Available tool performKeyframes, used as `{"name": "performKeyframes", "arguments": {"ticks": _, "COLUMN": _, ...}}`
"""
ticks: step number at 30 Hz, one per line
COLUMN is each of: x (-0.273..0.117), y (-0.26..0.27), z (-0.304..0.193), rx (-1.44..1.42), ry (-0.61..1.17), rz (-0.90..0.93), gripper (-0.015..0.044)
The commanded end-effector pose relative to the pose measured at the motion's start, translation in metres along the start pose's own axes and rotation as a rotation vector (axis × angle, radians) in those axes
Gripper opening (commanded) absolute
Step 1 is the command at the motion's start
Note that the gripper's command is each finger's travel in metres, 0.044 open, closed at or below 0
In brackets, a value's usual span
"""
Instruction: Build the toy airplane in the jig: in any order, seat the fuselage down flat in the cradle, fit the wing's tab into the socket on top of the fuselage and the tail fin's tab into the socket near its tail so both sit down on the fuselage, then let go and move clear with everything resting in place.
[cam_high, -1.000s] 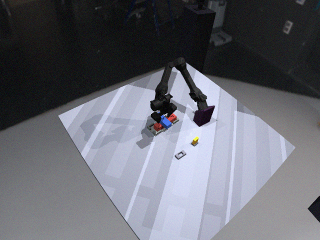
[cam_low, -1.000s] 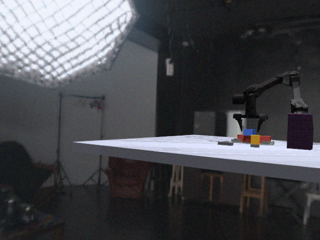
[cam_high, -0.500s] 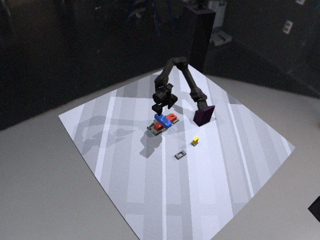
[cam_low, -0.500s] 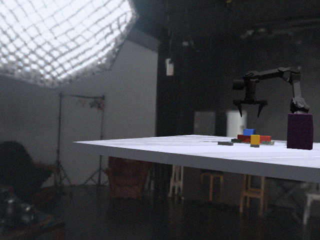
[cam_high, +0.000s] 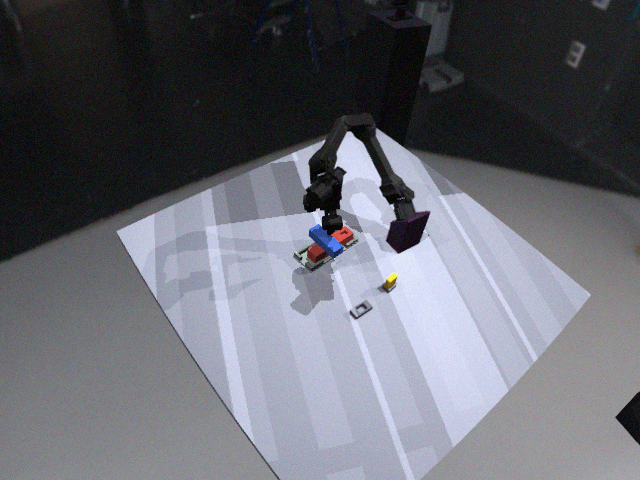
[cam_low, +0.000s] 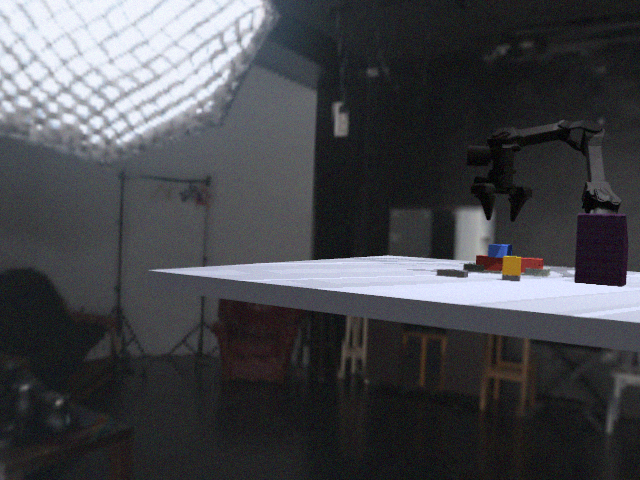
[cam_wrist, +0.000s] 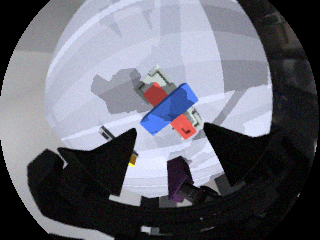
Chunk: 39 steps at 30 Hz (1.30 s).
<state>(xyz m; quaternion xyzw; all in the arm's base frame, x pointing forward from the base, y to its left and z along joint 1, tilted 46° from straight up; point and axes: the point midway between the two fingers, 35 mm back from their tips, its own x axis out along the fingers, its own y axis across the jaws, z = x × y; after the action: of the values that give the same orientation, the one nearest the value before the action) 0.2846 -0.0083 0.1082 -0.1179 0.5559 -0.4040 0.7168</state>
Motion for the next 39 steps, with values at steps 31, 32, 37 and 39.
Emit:
{"name": "performKeyframes", "arguments": {"ticks": 31, "x": -0.007, "y": 0.15, "z": -0.179, "rx": -0.706, "ry": 0.009, "rz": 0.04, "gripper": 0.044}}
{"name": "performKeyframes", "arguments": {"ticks": 32, "x": -0.004, "y": 0.154, "z": -0.195, "rx": -0.703, "ry": 0.008, "rz": 0.031, "gripper": 0.044}}
{"name": "performKeyframes", "arguments": {"ticks": 37, "x": -0.001, "y": 0.158, "z": -0.212, "rx": -0.698, "ry": 0.006, "rz": 0.019, "gripper": 0.044}}
{"name": "performKeyframes", "arguments": {"ticks": 39, "x": -0.001, "y": 0.158, "z": -0.212, "rx": -0.698, "ry": 0.006, "rz": 0.019, "gripper": 0.044}}
